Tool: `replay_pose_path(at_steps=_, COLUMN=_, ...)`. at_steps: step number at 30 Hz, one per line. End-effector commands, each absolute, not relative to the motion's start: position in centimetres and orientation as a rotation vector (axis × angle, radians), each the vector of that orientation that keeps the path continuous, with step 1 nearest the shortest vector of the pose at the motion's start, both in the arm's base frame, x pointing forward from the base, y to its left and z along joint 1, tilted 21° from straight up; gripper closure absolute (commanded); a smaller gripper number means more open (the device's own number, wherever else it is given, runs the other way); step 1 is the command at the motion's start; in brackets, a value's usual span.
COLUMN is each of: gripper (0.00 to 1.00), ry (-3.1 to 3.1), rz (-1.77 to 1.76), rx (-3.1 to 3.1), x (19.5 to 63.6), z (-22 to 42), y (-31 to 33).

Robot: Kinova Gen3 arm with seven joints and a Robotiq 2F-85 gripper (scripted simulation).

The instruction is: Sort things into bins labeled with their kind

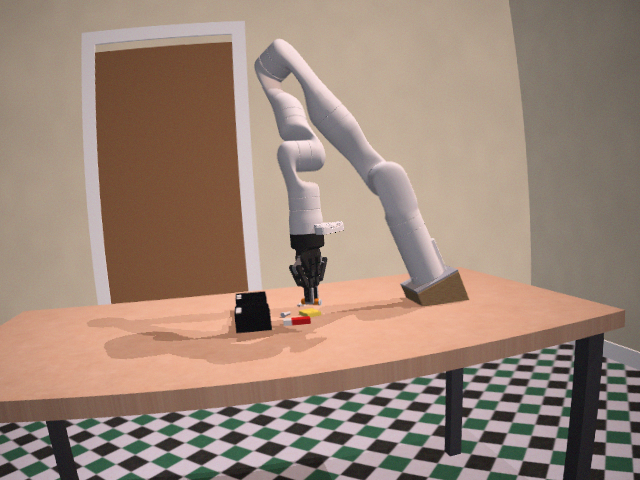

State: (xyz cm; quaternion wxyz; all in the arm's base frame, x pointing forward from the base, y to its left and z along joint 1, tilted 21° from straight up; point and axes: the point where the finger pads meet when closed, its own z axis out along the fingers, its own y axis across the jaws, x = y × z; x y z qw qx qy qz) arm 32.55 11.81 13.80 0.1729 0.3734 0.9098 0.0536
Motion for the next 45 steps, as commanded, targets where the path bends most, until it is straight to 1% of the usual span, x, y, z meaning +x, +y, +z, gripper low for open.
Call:
replay_pose_path(at_steps=1, gripper=0.91, ry=2.577, rz=0.156, rx=1.06, x=32.6, z=14.0, y=11.9)
replay_pose_path(at_steps=39, gripper=0.91, ry=2.577, rz=0.157, rx=1.059, x=32.3, z=14.8, y=11.9)
replay_pose_path(at_steps=45, gripper=0.91, ry=2.576, rz=0.165, rx=1.061, x=33.6, z=15.3, y=8.6)
